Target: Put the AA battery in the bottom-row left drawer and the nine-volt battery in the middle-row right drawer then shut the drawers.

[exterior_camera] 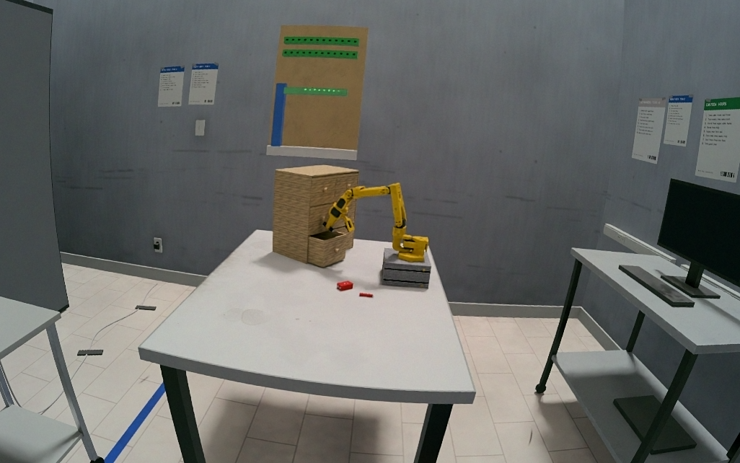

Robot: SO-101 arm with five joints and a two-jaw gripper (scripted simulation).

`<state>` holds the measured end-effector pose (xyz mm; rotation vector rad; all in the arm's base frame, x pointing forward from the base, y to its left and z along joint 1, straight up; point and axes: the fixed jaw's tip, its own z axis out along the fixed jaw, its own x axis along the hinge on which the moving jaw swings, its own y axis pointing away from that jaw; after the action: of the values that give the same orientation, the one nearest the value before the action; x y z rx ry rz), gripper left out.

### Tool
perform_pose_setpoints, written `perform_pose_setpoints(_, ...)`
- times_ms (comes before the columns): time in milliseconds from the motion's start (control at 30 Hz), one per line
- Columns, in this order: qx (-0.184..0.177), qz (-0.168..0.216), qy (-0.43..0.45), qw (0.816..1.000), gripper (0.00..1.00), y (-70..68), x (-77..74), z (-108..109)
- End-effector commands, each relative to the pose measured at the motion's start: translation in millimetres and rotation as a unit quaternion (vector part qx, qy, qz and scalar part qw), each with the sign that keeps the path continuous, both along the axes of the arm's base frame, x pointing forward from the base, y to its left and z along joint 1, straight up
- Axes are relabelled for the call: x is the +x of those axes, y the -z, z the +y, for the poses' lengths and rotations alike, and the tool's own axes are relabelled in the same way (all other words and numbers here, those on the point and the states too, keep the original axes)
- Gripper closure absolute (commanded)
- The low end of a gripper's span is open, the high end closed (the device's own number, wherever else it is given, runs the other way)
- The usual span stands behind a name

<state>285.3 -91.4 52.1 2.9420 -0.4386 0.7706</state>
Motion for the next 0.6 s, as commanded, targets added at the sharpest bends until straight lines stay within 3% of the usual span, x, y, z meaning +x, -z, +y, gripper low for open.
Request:
perform_pose_setpoints(0,-0.003,-0.004,-0.004,1.000,1.00,-2.3,2.6,-1.0)
perform_pose_setpoints(567,-0.003,-0.004,-0.004,1.000,1.00,-2.6,4.2,-1.7)
